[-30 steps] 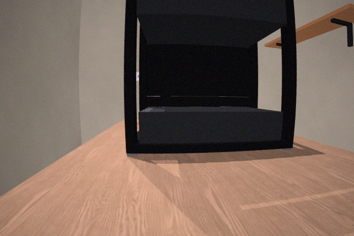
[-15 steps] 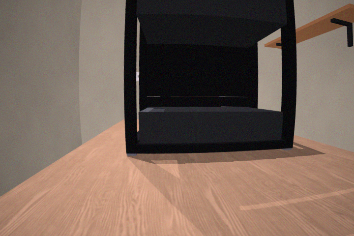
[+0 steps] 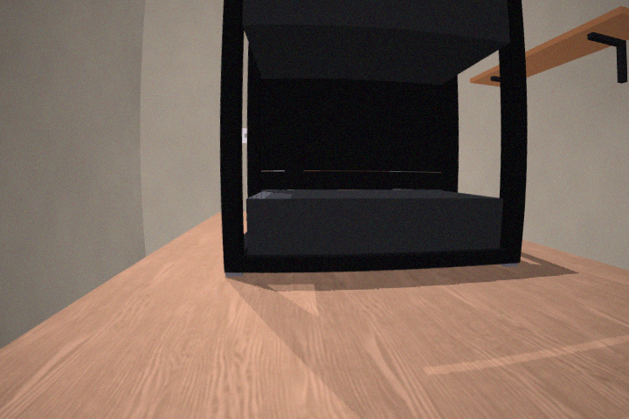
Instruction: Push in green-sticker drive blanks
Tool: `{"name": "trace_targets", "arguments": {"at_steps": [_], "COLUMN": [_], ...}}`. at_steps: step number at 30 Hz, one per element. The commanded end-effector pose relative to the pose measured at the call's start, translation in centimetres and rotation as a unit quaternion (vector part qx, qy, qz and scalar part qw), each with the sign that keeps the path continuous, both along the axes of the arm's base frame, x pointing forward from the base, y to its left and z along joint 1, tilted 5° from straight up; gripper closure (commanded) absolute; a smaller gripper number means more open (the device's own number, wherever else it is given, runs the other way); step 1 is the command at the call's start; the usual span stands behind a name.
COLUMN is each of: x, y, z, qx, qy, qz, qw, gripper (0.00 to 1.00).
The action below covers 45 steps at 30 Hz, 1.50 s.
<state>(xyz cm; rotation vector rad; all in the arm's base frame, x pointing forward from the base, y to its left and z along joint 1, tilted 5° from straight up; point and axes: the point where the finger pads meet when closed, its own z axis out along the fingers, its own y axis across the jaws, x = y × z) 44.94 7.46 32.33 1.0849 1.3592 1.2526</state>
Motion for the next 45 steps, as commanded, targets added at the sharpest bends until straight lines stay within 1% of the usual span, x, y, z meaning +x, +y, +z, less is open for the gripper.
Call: {"name": "trace_targets", "arguments": {"at_steps": [1,45], "x": [0.23,0.83], "y": [0.07,0.15], "z": [-0.25,-0.46], "qx": [-0.001,-0.001], "qy": [0.003,0.003], "qz": [0.001,0.001], "qw": [1.000,1.000], "gripper": [1.00,1.00]}}
